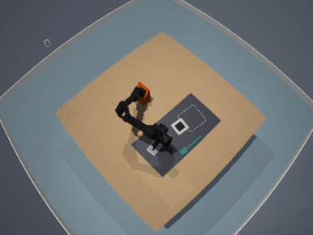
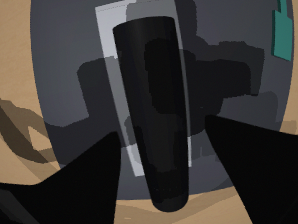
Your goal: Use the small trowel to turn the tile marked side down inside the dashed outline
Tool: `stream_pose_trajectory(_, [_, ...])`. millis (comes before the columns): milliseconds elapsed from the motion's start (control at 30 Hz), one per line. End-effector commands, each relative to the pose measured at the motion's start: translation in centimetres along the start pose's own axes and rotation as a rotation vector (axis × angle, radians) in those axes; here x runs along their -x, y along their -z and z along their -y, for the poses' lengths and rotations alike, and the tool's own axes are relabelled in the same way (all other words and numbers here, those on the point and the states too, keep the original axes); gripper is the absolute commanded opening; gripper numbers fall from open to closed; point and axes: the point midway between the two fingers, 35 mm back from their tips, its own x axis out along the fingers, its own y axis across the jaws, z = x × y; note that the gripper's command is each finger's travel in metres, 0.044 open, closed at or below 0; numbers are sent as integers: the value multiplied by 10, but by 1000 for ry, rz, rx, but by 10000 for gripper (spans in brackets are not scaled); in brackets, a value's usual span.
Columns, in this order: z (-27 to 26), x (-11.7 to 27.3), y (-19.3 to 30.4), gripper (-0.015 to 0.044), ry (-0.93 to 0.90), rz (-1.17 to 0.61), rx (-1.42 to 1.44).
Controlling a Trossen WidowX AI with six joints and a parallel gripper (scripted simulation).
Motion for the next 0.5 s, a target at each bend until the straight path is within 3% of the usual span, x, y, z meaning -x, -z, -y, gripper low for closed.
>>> stream_pose_trajectory(0, [-1, -6, 0, 244, -7, -1, 2])
stream_pose_trajectory(133, [-1, -6, 0, 139, -7, -1, 2])
stream_pose_trajectory(467, [-1, -6, 0, 130, -7, -1, 2])
